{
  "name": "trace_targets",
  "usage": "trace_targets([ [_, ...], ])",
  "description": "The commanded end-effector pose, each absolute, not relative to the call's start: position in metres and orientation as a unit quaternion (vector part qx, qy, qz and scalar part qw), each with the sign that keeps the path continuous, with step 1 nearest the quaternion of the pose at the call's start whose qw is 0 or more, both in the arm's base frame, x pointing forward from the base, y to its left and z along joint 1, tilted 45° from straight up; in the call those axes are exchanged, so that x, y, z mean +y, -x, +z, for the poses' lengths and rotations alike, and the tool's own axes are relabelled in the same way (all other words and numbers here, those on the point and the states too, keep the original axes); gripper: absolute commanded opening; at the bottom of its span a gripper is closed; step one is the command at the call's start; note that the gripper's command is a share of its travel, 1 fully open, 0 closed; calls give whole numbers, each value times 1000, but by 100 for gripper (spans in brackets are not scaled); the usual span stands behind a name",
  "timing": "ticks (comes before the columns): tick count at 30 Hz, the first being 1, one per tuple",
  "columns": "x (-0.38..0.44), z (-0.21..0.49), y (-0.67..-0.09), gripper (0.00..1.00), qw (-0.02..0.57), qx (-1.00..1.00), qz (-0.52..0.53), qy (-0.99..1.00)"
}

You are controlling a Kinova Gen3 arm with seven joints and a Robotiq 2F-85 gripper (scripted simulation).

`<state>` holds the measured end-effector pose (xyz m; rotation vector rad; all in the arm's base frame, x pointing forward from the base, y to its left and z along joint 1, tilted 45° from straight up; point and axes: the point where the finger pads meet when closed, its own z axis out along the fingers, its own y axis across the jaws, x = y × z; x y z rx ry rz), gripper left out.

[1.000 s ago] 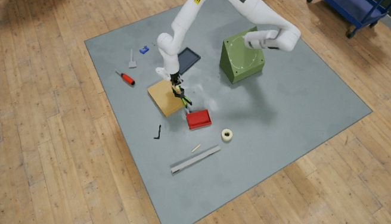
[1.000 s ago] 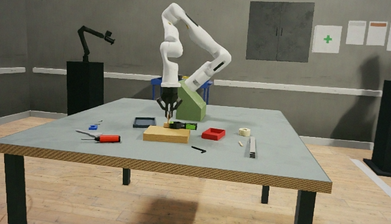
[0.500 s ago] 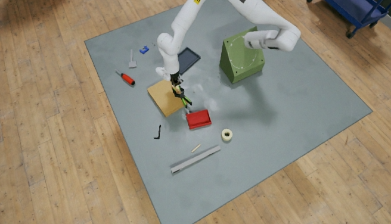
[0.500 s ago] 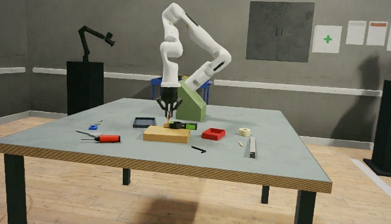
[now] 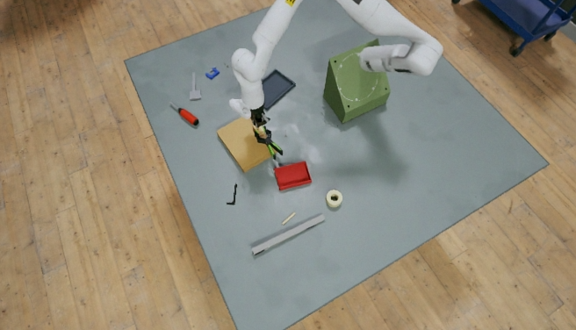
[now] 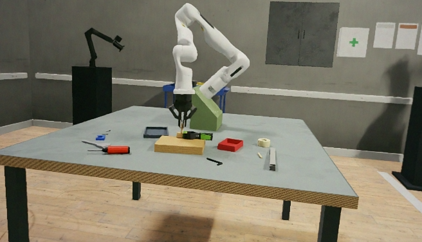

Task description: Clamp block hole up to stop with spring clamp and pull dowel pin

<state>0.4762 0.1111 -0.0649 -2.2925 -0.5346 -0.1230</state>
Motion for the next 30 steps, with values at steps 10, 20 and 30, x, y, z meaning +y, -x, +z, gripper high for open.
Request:
trace_targets([
  [10,110,-64,-477,10,382,-206,-48,900],
  [20,110,-64,-477,10,382,-204,-47,900],
  [30,110,-64,-477,10,382,-202,-46,901],
])
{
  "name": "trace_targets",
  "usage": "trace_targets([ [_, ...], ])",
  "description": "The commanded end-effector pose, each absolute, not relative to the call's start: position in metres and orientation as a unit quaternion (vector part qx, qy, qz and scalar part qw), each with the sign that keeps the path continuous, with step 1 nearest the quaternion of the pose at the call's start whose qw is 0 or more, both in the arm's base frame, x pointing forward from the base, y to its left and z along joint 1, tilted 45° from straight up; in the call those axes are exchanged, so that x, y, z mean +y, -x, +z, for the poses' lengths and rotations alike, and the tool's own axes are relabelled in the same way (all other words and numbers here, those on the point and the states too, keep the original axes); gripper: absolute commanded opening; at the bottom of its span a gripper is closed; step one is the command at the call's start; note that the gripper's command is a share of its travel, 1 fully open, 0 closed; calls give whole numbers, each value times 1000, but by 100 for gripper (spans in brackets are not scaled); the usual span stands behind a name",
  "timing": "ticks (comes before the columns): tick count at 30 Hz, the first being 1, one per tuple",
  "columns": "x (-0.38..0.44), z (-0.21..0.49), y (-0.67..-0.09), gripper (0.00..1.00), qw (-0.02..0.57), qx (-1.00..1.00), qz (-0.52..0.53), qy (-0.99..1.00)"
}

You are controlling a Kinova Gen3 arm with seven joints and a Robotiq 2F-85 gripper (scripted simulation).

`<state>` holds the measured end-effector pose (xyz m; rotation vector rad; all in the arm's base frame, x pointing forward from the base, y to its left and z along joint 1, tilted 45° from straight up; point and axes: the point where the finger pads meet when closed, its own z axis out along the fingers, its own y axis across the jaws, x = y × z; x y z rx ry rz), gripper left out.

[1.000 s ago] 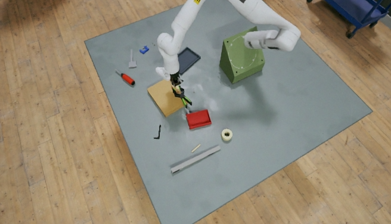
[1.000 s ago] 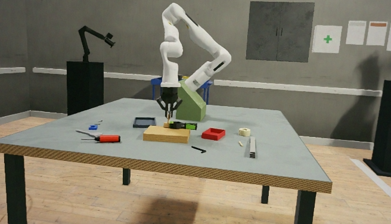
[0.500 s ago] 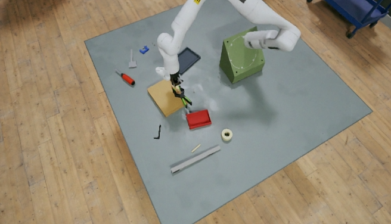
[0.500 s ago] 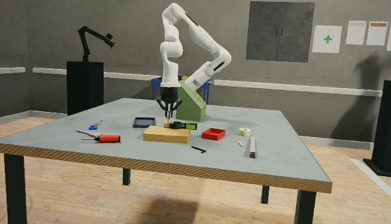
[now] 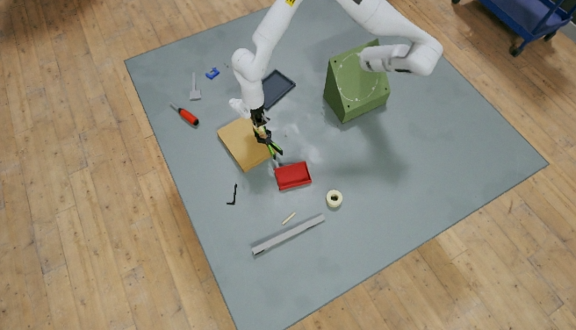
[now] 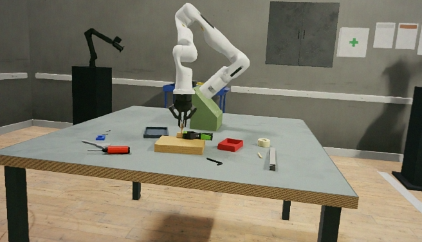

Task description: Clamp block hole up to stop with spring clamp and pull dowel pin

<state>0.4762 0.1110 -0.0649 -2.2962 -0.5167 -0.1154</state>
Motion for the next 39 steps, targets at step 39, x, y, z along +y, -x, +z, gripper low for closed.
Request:
trace_targets([
  [39,110,-64,-477,10,382,-196,-43,902],
])
